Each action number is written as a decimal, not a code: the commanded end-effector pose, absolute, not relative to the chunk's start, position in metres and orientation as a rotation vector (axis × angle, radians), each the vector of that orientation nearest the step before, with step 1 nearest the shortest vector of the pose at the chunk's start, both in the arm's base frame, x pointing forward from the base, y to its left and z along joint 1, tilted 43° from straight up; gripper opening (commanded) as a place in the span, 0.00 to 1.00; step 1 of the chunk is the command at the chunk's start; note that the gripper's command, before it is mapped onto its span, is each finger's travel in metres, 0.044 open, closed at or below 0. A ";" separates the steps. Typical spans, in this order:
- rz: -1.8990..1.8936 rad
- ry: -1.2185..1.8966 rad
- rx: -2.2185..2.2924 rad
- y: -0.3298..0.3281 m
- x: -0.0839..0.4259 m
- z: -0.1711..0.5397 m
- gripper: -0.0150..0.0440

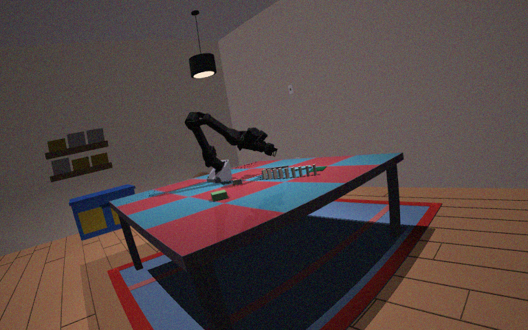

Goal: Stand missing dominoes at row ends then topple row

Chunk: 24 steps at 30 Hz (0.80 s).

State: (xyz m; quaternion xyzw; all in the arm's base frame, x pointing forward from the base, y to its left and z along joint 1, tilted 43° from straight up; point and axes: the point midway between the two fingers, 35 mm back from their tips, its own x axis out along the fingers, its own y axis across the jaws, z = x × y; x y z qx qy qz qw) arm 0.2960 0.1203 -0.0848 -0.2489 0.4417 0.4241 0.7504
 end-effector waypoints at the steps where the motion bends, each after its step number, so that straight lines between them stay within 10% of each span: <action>1: 0.947 0.896 -0.539 0.118 0.291 -0.080 0.44; 24: 0.981 0.520 -0.572 0.107 0.269 -0.042 0.44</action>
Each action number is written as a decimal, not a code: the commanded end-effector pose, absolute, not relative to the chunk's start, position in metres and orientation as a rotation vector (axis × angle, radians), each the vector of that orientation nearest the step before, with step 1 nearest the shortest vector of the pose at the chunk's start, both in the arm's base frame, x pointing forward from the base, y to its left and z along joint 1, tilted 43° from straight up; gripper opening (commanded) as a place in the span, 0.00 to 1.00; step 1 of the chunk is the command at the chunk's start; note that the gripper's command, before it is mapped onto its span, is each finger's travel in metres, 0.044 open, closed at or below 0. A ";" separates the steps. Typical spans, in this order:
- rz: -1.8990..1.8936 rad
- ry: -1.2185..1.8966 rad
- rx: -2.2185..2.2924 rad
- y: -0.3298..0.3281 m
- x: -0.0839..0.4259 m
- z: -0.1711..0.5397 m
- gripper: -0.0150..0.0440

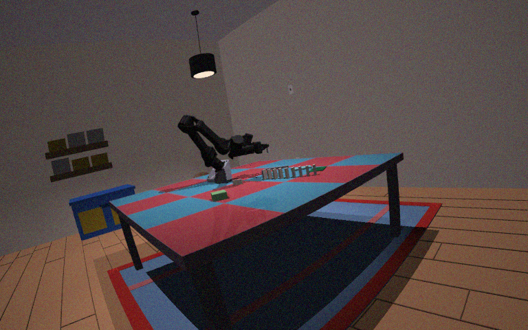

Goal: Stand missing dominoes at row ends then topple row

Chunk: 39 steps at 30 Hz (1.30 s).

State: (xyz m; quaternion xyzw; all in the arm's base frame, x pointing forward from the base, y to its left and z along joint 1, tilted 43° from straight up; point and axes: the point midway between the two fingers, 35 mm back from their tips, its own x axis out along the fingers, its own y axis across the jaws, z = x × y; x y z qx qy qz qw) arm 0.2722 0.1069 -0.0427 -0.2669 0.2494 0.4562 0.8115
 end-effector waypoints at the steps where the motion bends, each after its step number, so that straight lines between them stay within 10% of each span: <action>1: 0.981 0.520 -0.572 0.107 0.269 -0.042 0.44; 39: 0.981 0.541 -0.582 0.053 0.263 -0.103 0.44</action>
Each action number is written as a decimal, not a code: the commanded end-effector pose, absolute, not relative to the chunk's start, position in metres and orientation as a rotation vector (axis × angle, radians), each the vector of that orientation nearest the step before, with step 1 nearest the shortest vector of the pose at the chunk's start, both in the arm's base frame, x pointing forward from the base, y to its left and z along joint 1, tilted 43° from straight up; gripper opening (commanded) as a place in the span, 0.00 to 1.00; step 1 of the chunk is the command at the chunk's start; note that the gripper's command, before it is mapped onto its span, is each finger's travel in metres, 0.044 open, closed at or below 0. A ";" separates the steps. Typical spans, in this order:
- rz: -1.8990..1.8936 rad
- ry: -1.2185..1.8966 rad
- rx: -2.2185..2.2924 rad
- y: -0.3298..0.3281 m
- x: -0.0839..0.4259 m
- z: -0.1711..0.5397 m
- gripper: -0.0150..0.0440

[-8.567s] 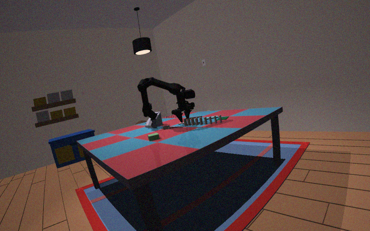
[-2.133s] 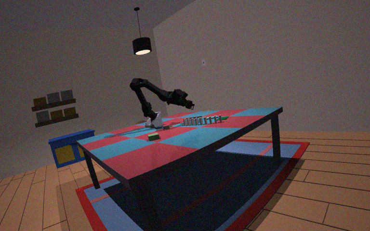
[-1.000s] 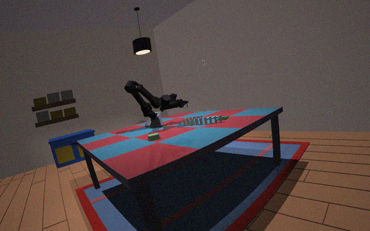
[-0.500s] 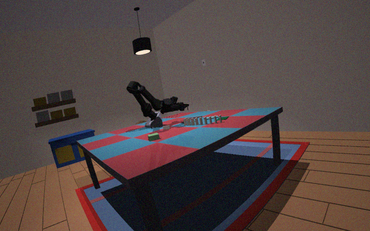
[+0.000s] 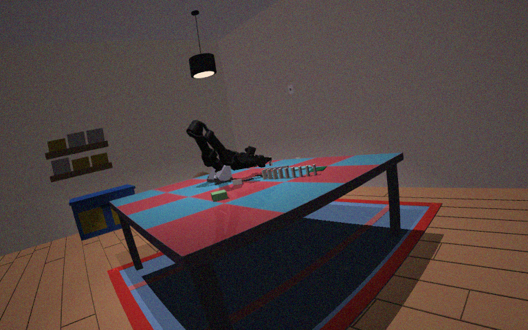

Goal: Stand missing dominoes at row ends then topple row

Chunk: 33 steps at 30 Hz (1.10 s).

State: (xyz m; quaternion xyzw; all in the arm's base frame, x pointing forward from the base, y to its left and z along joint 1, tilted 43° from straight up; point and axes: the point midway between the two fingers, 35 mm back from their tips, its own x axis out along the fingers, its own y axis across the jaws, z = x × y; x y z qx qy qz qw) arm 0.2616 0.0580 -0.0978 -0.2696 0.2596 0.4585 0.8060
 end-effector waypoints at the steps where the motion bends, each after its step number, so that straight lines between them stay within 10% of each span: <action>1: 0.981 0.540 -0.582 0.051 0.262 -0.105 0.44; 22: 0.976 0.532 -0.573 0.034 0.252 -0.128 0.44; 33: 0.976 0.532 -0.573 0.034 0.252 -0.128 0.93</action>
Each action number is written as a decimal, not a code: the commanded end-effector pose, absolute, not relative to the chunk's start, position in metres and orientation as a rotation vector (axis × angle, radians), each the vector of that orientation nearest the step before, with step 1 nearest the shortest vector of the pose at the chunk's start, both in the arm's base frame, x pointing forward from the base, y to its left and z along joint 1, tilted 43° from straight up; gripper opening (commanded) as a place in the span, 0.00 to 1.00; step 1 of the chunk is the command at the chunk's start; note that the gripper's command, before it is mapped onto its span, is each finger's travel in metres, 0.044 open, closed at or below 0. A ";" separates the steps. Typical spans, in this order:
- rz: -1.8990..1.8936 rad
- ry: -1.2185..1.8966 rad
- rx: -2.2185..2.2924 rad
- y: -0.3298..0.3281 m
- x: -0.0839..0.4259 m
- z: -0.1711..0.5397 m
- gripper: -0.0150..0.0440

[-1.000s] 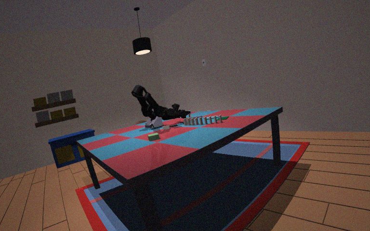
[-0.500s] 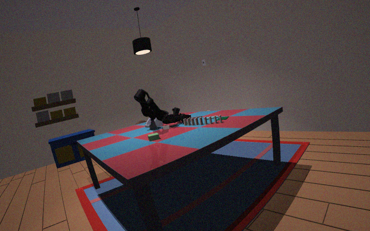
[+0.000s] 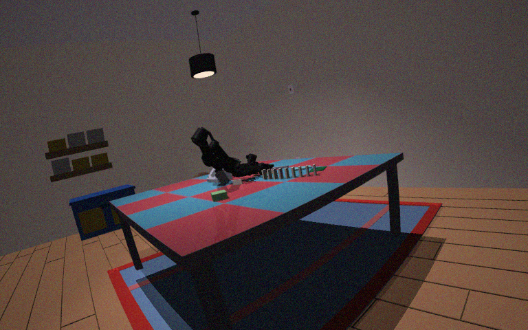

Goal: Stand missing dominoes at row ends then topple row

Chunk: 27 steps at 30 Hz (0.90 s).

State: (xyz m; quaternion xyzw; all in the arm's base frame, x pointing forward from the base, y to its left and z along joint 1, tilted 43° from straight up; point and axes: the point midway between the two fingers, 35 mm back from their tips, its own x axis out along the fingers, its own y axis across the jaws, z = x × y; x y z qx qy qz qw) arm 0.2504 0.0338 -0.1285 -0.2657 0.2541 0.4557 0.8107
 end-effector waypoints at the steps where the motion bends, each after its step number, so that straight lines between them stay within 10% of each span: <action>1: 0.976 0.532 -0.573 0.034 0.252 -0.128 0.97; 15: 0.974 0.552 -0.565 0.067 0.260 -0.093 1.00; 27: 0.867 1.352 -0.623 0.102 0.285 -0.151 1.00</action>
